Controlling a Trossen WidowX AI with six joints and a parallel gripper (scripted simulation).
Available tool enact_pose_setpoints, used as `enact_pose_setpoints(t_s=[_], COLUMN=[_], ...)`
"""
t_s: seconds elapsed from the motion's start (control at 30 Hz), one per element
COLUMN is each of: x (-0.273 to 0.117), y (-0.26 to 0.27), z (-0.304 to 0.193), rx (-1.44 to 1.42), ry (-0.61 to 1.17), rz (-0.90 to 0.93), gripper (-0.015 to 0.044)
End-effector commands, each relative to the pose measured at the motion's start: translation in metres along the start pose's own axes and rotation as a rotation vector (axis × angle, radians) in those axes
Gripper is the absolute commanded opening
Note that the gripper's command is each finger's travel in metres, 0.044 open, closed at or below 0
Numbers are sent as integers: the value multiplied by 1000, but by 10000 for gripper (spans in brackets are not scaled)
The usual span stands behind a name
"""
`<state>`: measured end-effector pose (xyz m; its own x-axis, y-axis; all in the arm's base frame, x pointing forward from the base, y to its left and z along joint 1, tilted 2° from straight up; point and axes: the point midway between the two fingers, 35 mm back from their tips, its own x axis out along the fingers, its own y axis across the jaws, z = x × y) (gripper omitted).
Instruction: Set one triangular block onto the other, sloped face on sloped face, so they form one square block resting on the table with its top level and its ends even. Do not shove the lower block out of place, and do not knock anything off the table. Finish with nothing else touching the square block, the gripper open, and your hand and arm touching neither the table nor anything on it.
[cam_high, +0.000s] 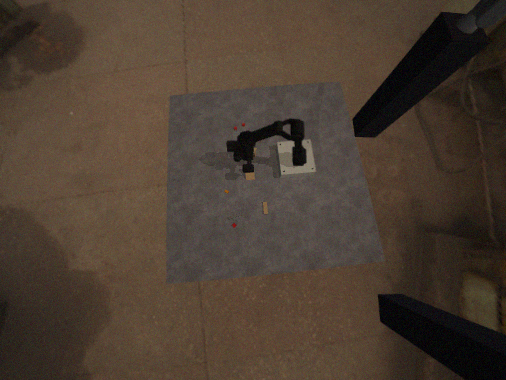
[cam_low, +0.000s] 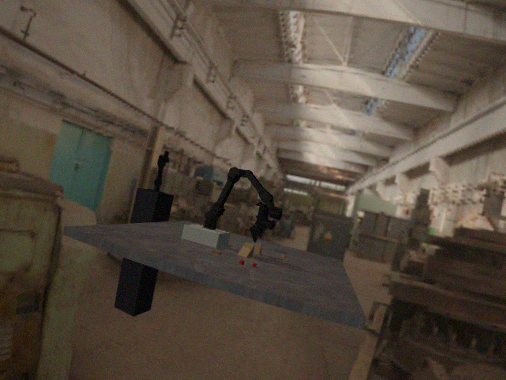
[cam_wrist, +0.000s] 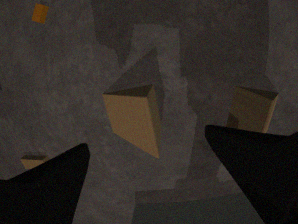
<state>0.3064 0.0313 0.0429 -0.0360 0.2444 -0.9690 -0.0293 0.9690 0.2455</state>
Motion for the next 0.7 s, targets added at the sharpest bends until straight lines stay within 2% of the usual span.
enact_pose_setpoints(t_s=[0.0,0.27,0.67], x=[-14,-21,-22], y=[-16,-22,-23], z=[1,1,1], rx=[989,1451,1474], ry=[81,146,150], rz=[142,179,180], gripper=[440,440,440])
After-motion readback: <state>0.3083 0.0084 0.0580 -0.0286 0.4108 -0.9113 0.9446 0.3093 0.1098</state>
